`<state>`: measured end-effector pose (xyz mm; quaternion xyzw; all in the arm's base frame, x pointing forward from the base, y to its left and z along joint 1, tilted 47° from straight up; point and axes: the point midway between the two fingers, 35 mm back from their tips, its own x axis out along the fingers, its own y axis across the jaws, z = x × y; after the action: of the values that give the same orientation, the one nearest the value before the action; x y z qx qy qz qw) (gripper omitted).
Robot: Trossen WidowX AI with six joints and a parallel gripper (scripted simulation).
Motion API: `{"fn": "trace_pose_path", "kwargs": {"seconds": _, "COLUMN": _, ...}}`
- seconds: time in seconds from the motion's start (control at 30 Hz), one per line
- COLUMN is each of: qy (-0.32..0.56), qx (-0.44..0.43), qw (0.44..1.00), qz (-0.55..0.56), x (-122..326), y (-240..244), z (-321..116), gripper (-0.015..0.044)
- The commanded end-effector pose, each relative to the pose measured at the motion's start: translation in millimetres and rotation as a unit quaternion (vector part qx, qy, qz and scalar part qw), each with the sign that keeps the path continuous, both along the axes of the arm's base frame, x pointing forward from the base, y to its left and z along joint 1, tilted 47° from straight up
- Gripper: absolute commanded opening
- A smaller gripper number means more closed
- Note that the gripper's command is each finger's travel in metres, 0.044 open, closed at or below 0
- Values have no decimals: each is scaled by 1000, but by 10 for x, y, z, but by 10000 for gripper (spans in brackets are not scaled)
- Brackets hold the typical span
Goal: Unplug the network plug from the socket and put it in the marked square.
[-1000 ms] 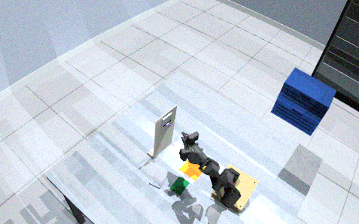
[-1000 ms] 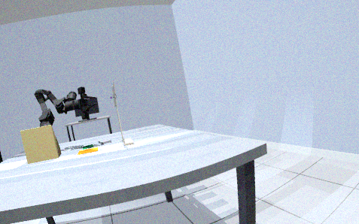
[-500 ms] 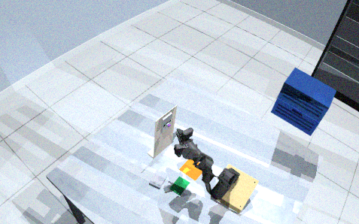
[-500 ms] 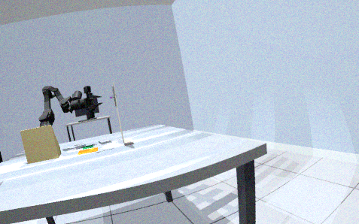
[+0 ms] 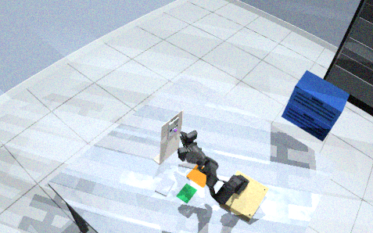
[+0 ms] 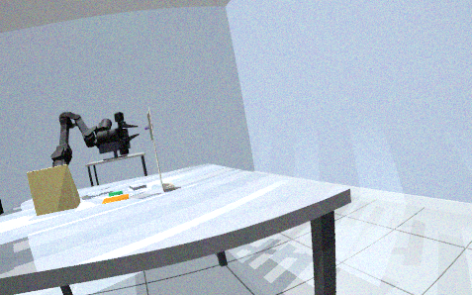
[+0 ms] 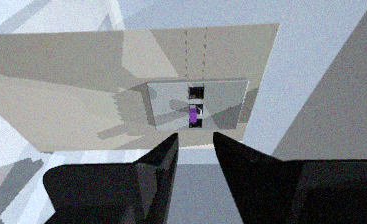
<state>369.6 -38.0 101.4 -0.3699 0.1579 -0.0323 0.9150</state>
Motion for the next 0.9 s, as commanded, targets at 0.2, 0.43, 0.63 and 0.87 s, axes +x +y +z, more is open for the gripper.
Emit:
{"fn": "trace_pose_path", "kwargs": {"seconds": 0.2, "qy": -4, "qx": -1, "qw": 1000, "qz": -1, "x": 167, "y": -5, "z": 19, "gripper": 156}}
{"fn": "trace_pose_path", "kwargs": {"seconds": 0.43, "qy": -5, "qx": -1, "qw": 1000, "qz": -1, "x": 271, "y": -5, "z": 9, "gripper": 156}}
{"fn": "trace_pose_path", "kwargs": {"seconds": 0.63, "qy": -5, "qx": -1, "qw": 1000, "qz": -1, "x": 361, "y": -4, "z": -3, "gripper": 156}}
{"fn": "trace_pose_path", "kwargs": {"seconds": 0.87, "qy": -5, "qx": -1, "qw": 1000, "qz": -1, "x": 427, "y": -3, "z": -14, "gripper": 149}}
